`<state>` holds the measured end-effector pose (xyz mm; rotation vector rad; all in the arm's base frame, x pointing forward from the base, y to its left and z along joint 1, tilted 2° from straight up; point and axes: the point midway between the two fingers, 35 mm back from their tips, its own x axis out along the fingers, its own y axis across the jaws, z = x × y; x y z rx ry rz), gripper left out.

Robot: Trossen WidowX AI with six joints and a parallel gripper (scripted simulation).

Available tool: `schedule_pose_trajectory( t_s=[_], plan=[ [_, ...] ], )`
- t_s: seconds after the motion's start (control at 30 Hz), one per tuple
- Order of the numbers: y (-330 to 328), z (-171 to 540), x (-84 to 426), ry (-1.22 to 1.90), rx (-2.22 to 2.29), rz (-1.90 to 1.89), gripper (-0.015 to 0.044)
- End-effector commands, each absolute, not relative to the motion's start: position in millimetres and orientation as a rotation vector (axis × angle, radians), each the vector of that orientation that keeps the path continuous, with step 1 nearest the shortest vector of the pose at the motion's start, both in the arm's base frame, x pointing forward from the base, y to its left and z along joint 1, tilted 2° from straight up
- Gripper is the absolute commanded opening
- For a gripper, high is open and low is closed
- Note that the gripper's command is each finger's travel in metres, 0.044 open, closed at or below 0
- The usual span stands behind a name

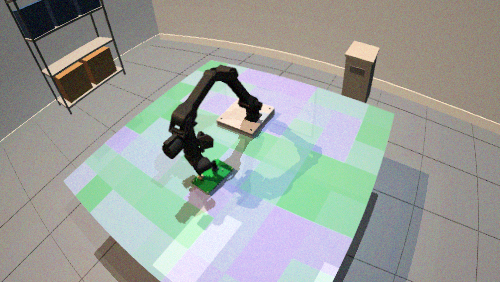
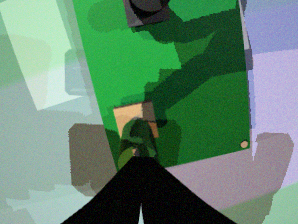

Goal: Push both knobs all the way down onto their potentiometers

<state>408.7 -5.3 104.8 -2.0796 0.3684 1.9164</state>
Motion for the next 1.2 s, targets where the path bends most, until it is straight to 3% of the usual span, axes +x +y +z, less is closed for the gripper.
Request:
schedule_pose_trajectory(
  t_s=[0.0, 1.17],
  plan=[
    [-5.8, 98.7, 408.3, 0.372, -2.079, 1.923, 0.0],
    [-5.8, 90.7, 408.9, 0.372, -2.079, 1.923, 0.0]
  ],
)
